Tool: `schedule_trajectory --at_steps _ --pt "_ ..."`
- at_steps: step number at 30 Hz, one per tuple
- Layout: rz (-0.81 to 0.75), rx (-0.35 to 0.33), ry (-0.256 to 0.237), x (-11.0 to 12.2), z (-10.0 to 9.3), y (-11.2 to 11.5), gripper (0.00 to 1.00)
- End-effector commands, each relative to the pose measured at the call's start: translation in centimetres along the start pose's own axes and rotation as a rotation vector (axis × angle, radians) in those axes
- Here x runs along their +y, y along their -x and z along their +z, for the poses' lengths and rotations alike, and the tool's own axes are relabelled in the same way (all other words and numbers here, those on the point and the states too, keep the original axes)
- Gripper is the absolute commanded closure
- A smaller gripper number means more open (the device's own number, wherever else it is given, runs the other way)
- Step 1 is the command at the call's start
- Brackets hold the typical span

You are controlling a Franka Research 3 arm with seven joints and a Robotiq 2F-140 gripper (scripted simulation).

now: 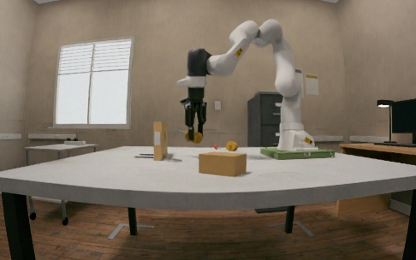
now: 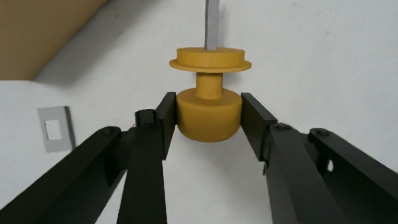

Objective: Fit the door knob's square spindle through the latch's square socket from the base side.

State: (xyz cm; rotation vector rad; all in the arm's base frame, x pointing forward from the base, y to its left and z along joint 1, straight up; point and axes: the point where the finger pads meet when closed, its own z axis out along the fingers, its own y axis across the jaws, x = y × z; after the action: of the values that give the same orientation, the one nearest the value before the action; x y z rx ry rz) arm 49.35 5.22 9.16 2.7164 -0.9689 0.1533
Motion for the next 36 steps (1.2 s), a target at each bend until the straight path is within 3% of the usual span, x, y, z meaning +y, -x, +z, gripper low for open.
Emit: schedule_trajectory --at_steps 1,4,12,15,23,36 --pt "-0.277 -0.03 -0.012 0.6 0.2 -1.0 0.58" --pt "-0.298 -0.031 -0.012 0.6 0.2 -1.0 0.58" --pt "-0.538 -0.039 0.001 0.8 0.3 -1.4 0.58" --pt "-0.617 -0.043 0.001 1.5 0.7 -2.9 0.58" --pt "-0.795 -0.058 -0.005 1.5 0.7 -3.0 0.58" --pt "-0.795 -0.058 -0.005 1.5 0.7 -3.0 0.58"
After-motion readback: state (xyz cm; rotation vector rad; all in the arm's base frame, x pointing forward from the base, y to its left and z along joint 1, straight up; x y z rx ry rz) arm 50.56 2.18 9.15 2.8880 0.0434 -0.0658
